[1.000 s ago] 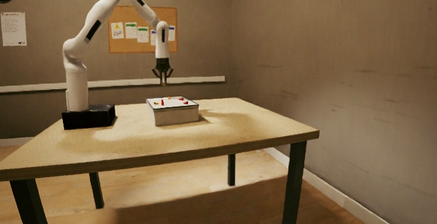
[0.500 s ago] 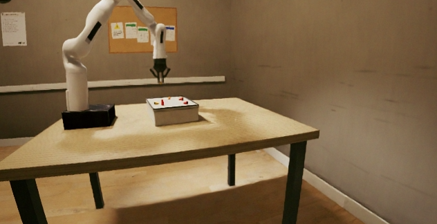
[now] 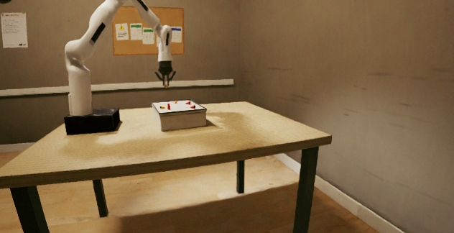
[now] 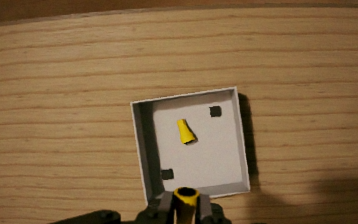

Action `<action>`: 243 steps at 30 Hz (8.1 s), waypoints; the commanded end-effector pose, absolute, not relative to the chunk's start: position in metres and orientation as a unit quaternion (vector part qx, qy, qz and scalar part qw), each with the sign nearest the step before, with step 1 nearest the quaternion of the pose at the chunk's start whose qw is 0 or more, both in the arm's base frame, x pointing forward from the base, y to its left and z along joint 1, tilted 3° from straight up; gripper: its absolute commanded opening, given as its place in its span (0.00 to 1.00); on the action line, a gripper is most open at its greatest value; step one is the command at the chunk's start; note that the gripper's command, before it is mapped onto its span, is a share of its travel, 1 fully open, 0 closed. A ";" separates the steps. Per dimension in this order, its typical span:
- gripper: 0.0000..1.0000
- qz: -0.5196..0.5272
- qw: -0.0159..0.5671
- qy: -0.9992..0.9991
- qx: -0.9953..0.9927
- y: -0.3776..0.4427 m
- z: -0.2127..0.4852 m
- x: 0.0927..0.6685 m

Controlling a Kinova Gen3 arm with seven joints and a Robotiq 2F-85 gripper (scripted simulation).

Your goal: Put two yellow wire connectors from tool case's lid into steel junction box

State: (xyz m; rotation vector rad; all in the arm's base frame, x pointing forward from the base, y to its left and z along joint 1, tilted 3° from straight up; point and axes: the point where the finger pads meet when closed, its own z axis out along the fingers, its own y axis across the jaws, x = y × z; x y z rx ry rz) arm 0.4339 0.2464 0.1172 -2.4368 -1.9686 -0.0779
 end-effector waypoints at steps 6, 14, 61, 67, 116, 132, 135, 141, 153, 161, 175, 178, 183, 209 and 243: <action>0.18 -0.026 0.004 -0.628 -0.777 0.247 0.118 0.434; 0.18 -0.026 0.004 -0.628 -0.777 0.247 0.112 0.434; 0.36 -0.026 0.004 -0.628 -0.777 0.252 -0.024 0.439; 0.36 -0.026 0.004 -0.628 -0.777 0.252 -0.024 0.439; 0.36 -0.026 0.004 -0.628 -0.777 0.251 0.026 0.437; 0.36 -0.026 0.004 -0.628 -0.777 0.247 0.116 0.434; 0.36 -0.026 0.004 -0.628 -0.777 0.247 0.118 0.434; 0.36 -0.026 0.004 -0.628 -0.777 0.247 0.118 0.434; 0.36 -0.026 0.004 -0.628 -0.777 0.247 0.118 0.434; 0.36 -0.026 0.004 -0.628 -0.777 0.246 0.146 0.433; 0.36 -0.026 0.004 -0.628 -0.777 0.246 0.148 0.433; 0.36 -0.026 0.004 -0.628 -0.777 0.246 0.148 0.433; 0.36 -0.026 0.004 -0.628 -0.777 0.246 0.148 0.433; 0.36 -0.026 0.004 -0.628 -0.777 0.246 0.148 0.433; 0.36 -0.026 0.004 -0.628 -0.777 0.246 0.148 0.433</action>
